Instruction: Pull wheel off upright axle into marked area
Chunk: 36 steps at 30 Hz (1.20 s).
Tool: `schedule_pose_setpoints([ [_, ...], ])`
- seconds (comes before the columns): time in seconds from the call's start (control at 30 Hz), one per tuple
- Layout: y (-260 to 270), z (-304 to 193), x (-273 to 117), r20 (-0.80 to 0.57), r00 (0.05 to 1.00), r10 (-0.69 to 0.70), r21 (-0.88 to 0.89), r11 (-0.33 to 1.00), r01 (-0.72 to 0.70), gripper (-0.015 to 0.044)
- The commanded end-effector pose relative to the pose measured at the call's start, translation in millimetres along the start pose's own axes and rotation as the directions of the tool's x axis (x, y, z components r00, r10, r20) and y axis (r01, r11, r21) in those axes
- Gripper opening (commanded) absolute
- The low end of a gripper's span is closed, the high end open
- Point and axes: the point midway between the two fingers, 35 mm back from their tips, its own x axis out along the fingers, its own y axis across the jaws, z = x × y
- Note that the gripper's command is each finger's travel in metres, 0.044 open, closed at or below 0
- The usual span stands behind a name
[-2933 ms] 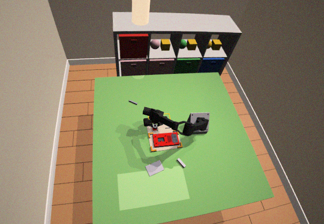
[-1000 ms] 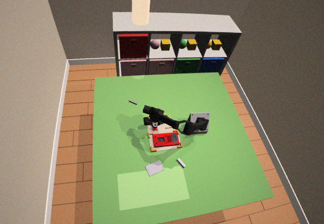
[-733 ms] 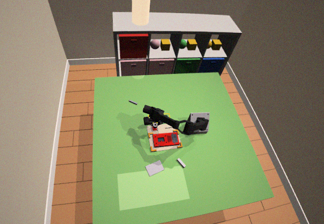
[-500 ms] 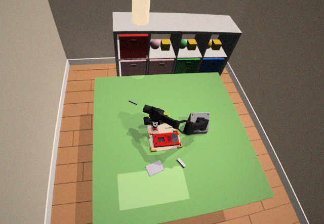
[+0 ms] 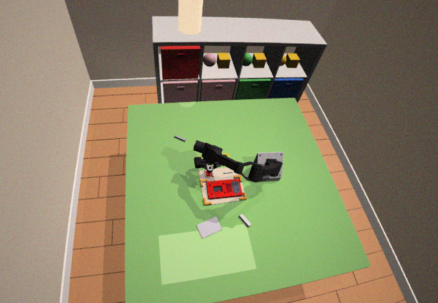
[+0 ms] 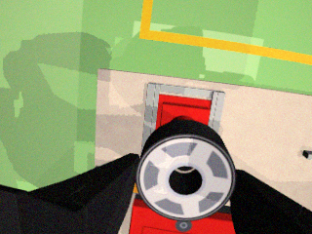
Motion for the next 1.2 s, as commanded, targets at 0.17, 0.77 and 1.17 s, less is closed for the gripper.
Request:
schedule_pose_setpoints([
  [0.17,1,0,-5,0.004,1.0,0.003,-0.004,1.0,-0.003,0.0],
  [0.77,-4,0,-41,0.006,1.0,0.003,-0.003,1.0,-0.003,0.0],
  [1.17,-33,60,-40,0.013,1.0,0.003,0.002,1.0,-0.003,0.0],
])
